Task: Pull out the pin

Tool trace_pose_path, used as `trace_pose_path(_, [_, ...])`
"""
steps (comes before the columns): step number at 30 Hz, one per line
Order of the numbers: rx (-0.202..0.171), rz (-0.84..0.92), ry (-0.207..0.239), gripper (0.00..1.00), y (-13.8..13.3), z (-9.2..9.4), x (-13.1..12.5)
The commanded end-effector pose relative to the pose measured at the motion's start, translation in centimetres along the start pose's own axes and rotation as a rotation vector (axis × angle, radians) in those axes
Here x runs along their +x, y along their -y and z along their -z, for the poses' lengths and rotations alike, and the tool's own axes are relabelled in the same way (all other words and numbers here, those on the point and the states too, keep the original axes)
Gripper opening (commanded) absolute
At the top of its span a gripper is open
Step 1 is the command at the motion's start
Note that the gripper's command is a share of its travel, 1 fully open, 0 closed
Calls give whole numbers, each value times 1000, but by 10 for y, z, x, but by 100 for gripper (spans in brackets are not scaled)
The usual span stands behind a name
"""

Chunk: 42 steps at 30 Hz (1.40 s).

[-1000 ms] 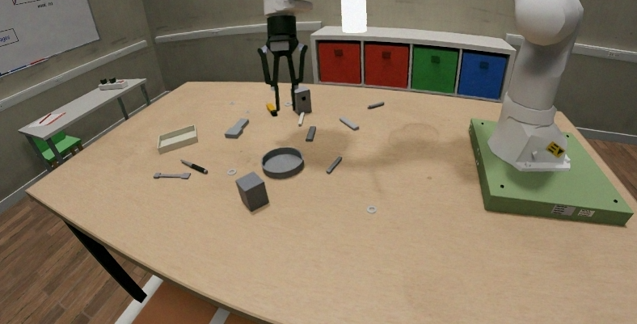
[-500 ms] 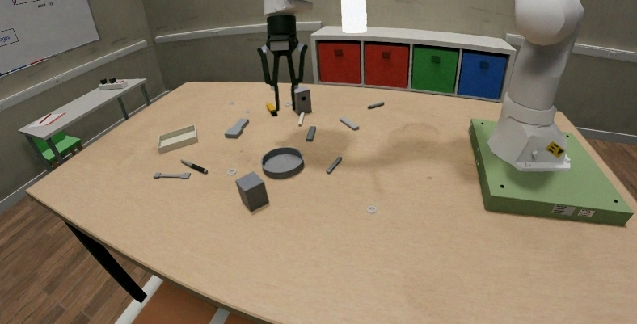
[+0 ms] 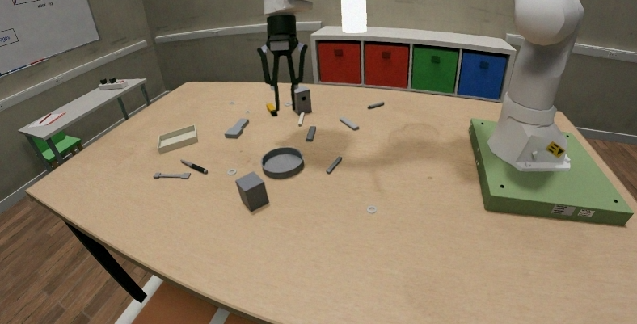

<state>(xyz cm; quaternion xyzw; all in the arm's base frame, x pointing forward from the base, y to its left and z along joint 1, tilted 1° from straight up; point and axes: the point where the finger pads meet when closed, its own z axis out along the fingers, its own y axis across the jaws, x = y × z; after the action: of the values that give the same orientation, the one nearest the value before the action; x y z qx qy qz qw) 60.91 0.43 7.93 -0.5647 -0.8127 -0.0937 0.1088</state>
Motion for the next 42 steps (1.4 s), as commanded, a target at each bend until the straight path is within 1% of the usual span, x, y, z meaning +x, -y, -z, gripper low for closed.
trace_pose_path(1, [0,6,-1,31,0,1,0])
trace_pose_path(17, [-18,31,24,31,-10,7,5])
trace_pose_path(24, [-18,32,27,31,-10,7,5])
trace_pose_path(29, [-15,42,55,31,-12,6,4])
trace_pose_path(42, [-14,44,73,31,-12,5,1])
